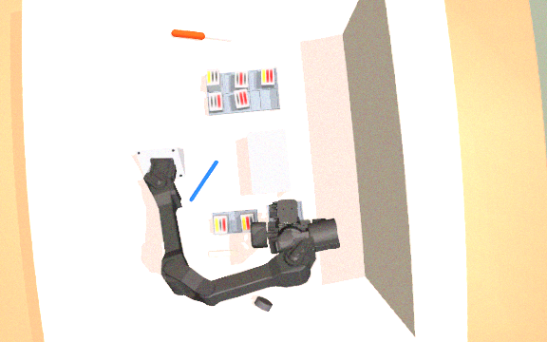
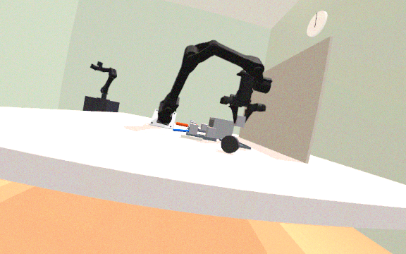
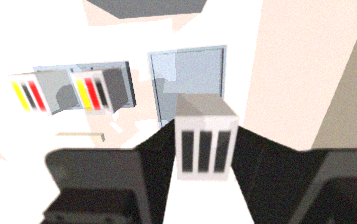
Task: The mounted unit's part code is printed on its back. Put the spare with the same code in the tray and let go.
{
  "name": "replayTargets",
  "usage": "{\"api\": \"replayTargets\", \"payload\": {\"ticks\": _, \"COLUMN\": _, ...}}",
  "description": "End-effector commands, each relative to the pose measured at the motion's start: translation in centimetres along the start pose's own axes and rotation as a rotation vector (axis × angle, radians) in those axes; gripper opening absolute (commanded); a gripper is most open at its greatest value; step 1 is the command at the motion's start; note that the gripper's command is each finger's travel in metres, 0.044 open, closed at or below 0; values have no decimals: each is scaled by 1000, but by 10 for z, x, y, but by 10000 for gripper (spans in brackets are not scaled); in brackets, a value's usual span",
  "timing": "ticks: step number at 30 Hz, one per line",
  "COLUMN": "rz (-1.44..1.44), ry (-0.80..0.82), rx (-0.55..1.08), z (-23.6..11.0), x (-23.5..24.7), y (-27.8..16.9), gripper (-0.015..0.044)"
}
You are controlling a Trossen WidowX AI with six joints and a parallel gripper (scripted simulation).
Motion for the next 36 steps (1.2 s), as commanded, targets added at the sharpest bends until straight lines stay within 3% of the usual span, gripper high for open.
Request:
{"api": "replayTargets", "payload": {"ticks": 1, "rz": -2, "ry": 0, "rx": 3, "z": 4, "x": 0, "y": -1, "gripper": 0}}
{"api": "replayTargets", "payload": {"ticks": 36, "rz": -2, "ry": 1, "rx": -1, "z": 29, "x": 0, "y": -1, "gripper": 0}}
Point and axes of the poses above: the point midway between the two fingers, 35 mm back from their tips, its own z axis out along the fingers, its own x axis across the jaws, y = z × x, the point moved 10 cm from there along -z, back along the fingers, and after that the axes turned 9 degrees about -z, right-handed, at the moved point
